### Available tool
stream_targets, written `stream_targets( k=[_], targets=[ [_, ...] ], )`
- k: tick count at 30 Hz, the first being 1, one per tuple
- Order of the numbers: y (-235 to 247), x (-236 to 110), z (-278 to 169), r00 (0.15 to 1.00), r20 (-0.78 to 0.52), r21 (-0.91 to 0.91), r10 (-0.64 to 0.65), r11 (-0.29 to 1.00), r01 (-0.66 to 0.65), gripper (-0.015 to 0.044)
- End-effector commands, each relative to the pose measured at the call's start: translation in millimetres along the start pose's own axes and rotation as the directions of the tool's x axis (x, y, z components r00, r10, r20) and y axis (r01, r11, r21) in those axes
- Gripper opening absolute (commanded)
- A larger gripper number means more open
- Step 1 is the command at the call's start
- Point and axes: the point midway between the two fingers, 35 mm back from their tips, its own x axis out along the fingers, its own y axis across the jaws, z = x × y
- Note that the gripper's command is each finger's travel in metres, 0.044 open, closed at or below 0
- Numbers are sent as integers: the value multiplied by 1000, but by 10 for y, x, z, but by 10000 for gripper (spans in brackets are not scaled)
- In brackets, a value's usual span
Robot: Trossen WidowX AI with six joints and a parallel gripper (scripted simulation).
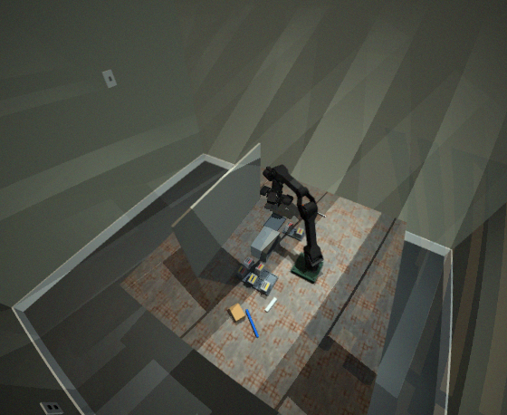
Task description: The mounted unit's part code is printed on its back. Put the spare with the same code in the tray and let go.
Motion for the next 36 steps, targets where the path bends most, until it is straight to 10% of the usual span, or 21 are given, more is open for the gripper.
stream_targets(
  k=[1,36],
  targets=[
    [21,-5,-93,1000,2,-18,-1,1000,1,0],
    [-29,208,-116,1000,2,-18,-2,1000,2,0]
  ],
)
